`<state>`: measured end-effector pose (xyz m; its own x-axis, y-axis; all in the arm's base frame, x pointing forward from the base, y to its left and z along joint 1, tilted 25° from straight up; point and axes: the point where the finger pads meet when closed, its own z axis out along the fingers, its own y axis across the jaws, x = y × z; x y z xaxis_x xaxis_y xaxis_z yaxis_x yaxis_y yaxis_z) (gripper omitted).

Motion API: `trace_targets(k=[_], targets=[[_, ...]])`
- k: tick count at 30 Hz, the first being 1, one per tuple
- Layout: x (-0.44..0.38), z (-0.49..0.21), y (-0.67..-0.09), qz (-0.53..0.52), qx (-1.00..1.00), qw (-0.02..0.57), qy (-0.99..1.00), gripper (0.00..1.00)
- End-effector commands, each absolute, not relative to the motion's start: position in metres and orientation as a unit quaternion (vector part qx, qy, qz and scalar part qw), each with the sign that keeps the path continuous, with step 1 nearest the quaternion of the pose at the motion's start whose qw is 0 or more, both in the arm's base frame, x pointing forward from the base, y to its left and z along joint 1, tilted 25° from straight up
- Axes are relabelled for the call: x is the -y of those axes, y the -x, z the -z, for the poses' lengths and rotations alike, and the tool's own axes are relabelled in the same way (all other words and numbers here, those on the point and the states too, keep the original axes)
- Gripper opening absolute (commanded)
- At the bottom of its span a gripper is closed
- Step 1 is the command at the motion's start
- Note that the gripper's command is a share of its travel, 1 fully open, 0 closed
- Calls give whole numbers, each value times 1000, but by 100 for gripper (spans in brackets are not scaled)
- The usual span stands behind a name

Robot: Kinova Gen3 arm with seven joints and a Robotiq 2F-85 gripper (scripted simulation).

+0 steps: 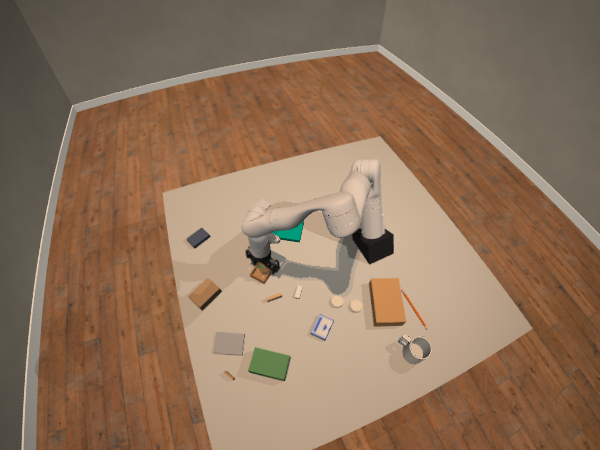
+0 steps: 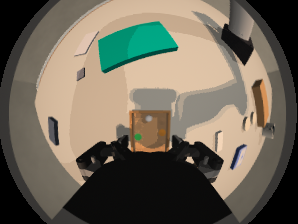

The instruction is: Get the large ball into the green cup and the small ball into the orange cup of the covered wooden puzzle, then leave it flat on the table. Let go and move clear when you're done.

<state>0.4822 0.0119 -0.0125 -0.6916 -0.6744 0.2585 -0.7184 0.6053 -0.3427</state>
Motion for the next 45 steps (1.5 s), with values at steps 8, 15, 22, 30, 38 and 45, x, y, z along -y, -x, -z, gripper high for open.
trace_targets(k=[8, 15, 22, 30, 38, 45], targets=[[-12, 12, -483, -214, 894, 51, -390, 73], [-12, 12, -483, -214, 894, 51, -390, 73], [-12, 12, -483, -214, 894, 51, -390, 73], [-12, 12, -483, -214, 894, 51, -390, 73], [-12, 12, -483, -214, 894, 51, -390, 73], [-13, 11, -483, -214, 894, 51, -390, 73]])
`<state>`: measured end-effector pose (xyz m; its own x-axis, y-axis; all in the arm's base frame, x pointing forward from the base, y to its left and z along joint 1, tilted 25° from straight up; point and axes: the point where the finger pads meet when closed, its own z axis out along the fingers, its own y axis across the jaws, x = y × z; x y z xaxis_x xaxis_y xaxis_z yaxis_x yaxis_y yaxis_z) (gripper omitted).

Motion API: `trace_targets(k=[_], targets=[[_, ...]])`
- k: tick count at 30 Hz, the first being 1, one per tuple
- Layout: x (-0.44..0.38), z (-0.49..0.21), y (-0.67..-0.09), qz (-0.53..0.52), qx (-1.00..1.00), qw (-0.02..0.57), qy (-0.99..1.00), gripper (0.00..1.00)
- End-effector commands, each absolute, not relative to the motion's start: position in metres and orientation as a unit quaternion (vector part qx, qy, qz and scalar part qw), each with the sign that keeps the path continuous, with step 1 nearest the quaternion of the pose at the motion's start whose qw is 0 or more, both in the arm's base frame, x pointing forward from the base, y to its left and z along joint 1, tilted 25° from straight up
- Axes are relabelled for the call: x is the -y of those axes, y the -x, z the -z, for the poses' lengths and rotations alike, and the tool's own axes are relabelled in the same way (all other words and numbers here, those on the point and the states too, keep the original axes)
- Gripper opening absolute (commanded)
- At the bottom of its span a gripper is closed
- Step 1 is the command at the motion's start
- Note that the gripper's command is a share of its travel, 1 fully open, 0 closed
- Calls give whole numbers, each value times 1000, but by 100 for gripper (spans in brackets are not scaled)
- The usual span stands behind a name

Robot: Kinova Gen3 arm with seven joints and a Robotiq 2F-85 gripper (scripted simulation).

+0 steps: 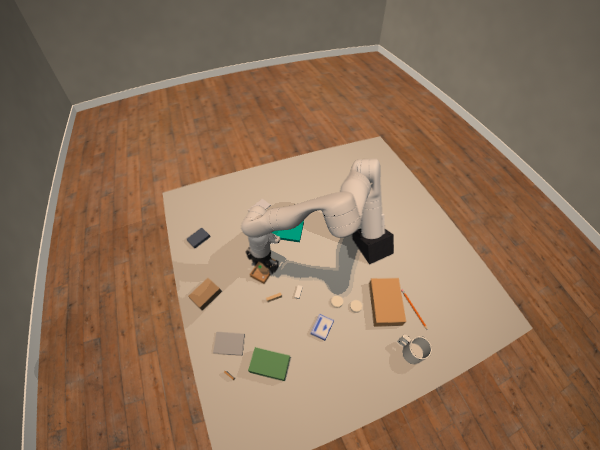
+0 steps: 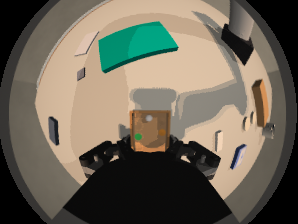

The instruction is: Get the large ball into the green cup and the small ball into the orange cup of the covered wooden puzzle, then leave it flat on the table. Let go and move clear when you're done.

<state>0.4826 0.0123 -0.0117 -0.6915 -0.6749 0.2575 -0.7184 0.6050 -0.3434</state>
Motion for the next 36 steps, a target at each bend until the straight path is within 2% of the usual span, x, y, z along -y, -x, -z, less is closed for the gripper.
trace_targets(k=[1, 36], targets=[[-13, 11, -483, -214, 894, 51, -390, 73], [-35, -35, -479, -214, 894, 51, -390, 73]])
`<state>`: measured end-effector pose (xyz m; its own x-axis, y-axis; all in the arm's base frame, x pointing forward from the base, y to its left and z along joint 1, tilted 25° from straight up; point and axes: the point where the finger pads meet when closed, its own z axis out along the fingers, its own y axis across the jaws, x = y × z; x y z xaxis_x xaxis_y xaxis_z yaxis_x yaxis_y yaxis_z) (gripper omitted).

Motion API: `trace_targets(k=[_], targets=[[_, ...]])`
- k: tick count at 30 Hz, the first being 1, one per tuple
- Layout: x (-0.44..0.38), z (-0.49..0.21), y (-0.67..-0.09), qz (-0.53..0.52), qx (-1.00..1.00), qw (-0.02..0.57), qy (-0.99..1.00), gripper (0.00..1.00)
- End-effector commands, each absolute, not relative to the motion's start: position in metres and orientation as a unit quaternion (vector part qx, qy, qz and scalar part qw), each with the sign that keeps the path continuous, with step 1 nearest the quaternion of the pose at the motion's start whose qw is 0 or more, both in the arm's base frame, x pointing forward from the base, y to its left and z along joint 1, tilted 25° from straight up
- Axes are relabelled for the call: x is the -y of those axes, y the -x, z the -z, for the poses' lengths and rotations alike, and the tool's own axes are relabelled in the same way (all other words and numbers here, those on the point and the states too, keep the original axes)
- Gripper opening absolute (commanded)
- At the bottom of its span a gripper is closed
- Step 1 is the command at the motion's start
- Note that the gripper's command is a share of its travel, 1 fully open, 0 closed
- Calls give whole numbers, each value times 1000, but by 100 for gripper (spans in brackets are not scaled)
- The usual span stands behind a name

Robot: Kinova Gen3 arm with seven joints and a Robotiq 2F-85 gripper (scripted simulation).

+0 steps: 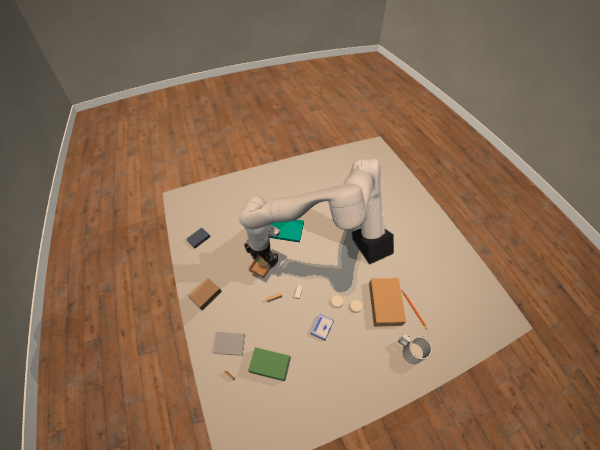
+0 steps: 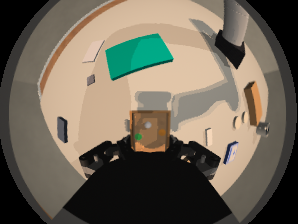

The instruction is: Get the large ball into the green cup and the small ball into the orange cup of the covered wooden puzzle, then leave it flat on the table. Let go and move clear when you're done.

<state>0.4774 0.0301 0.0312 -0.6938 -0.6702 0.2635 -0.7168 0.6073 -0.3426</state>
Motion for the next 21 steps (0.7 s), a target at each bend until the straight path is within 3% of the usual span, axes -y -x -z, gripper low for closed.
trace_targets(k=[1, 21], targets=[[-35, -37, -479, -214, 894, 51, -390, 73], [-42, -51, -477, -214, 894, 51, -390, 73]])
